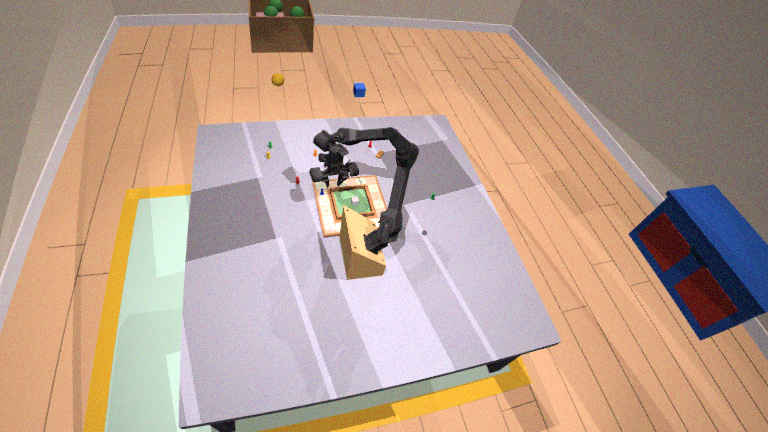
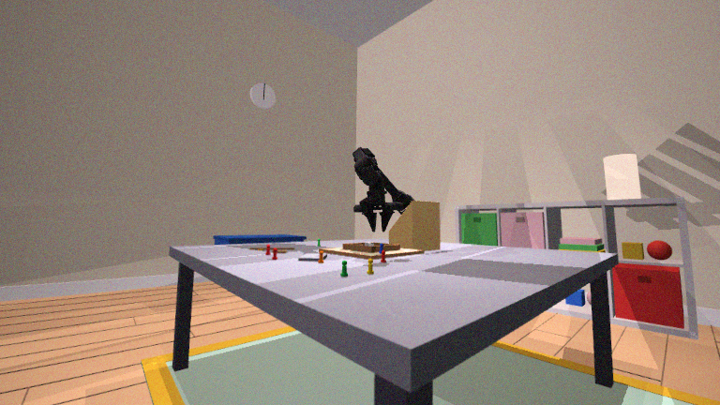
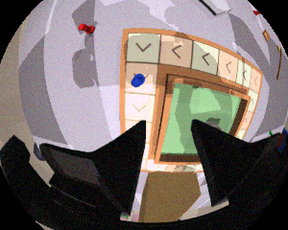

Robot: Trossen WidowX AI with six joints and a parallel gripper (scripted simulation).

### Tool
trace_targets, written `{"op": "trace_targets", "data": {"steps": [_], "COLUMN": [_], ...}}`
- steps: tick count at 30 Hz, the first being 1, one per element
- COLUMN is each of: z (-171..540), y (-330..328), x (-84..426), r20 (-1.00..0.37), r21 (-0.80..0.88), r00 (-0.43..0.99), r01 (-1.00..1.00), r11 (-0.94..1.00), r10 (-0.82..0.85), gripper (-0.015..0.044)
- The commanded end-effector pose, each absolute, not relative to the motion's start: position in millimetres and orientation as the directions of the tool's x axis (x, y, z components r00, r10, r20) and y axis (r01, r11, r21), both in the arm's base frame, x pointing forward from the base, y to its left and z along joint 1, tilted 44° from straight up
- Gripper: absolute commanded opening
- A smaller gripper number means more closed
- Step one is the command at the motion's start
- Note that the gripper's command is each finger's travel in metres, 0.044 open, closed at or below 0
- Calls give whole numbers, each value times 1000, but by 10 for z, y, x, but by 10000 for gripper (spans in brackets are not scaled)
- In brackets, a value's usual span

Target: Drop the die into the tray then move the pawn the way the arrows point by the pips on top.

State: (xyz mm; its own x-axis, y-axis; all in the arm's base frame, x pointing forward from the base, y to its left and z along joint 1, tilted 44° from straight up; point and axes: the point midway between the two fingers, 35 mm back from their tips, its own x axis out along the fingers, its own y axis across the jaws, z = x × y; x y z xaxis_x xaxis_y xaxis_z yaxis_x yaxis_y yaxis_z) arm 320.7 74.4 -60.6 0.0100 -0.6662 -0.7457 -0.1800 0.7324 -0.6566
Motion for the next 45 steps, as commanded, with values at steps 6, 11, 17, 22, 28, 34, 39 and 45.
{"op": "trace_targets", "data": {"steps": [6,11,17,22,28,34,39,45], "z": [-912,-911,-911,-1020,-1060,-1129,-1187,-1256], "y": [998,998,998,894,858,794,738,671], "x": [3401,3411,3411,3420,3423,3430,3437,3443], "r20": [-730,-730,-730,-730,-730,-730,-730,-729], "r21": [-609,-609,-609,-610,-610,-610,-610,-611], "r00": [56,56,56,56,55,55,55,56], "r01": [397,397,397,397,396,395,396,397], "r11": [686,686,686,686,686,686,686,685], "r10": [-681,-681,-681,-681,-681,-681,-681,-682], "gripper": [200,200,200,200,200,200,200,200]}}
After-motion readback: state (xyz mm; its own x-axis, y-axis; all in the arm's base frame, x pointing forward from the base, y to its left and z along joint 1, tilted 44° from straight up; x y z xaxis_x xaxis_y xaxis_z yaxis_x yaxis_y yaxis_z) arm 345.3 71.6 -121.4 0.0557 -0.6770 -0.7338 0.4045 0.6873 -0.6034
